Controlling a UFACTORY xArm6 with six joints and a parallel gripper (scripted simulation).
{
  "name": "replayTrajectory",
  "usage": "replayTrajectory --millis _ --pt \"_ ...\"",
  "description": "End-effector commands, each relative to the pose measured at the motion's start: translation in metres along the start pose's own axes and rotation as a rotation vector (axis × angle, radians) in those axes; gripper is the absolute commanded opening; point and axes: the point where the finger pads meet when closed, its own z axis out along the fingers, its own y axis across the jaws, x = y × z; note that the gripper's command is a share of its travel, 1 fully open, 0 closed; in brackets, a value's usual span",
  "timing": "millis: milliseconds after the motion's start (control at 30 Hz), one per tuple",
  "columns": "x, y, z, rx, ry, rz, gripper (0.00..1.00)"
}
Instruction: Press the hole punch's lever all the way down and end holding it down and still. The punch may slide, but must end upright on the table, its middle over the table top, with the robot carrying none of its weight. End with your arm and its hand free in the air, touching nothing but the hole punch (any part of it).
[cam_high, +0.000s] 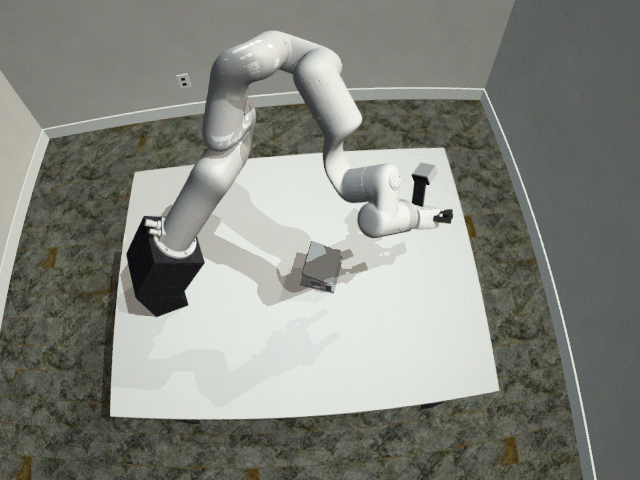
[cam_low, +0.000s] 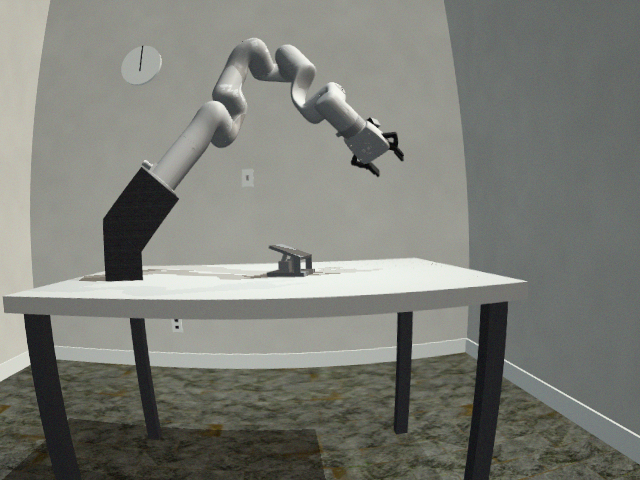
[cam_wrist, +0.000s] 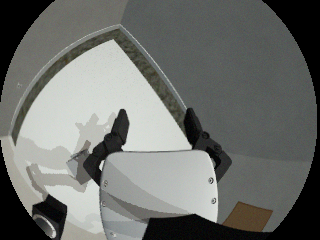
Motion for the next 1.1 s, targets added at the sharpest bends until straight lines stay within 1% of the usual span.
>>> replayTrajectory --millis 0,133,233,333,400,433,500,567,1000,1067 --pt "0.001 0.001 0.0 -0.001 0.001 -0.003 1.0" --pt "-0.002 -0.005 0.0 0.011 -0.011 -0.02 1.0" --pt "-0.009 -0.019 0.0 0.038 -0.035 -0.056 1.0" --pt "-0.02 -0.041 -0.002 0.085 -0.074 -0.12 1.0" --pt "-0.029 -0.06 -0.004 0.129 -0.105 -0.18 1.0" --pt "-0.031 -0.065 -0.005 0.141 -0.113 -0.197 1.0" --pt "-0.031 -0.065 -0.005 0.141 -0.113 -0.197 1.0" --pt "-0.042 -0.088 -0.01 0.198 -0.147 -0.273 1.0" --pt "-0.076 -0.159 -0.033 0.401 -0.226 -0.556 1.0" --pt "-0.076 -0.159 -0.033 0.401 -0.226 -0.556 1.0"
